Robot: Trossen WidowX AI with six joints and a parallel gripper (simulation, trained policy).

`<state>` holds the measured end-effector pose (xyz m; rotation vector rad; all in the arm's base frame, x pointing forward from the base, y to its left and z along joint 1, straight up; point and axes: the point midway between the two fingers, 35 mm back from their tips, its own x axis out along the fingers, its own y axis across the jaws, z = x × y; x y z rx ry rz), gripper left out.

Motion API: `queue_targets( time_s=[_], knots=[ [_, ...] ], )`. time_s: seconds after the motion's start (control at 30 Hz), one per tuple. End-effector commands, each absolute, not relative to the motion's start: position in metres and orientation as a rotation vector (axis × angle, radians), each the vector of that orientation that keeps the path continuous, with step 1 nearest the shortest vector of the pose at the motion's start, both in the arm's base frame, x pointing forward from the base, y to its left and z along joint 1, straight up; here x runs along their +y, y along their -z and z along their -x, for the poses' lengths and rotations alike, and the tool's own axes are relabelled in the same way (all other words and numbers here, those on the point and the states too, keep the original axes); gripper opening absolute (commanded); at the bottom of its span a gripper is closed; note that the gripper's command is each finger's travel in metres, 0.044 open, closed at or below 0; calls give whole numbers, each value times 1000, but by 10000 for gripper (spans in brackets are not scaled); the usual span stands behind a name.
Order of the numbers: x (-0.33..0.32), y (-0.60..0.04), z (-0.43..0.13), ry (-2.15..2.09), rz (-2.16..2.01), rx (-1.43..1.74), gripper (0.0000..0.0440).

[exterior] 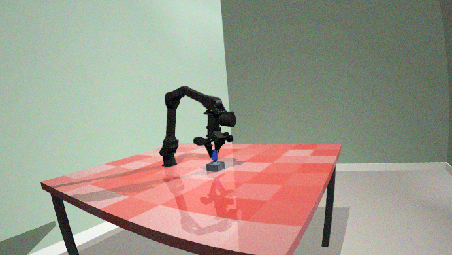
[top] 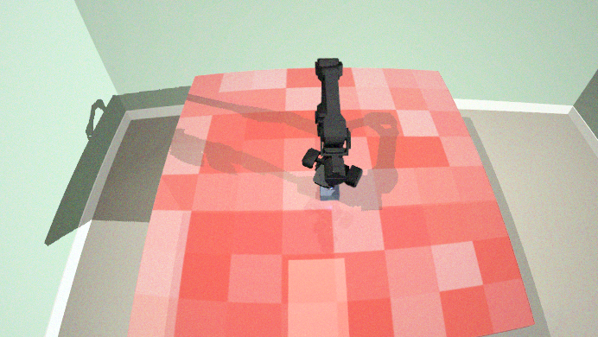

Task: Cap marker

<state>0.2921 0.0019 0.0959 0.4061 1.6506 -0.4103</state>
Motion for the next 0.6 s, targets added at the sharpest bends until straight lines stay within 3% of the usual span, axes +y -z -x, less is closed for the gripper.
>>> queue_targets(
  time_s=[0.0,0.57],
  knots=[
    [-5,-78,-289,436,-379,1687,105],
    [-7,-76,-290,420,-360,1683,134]
  ],
)
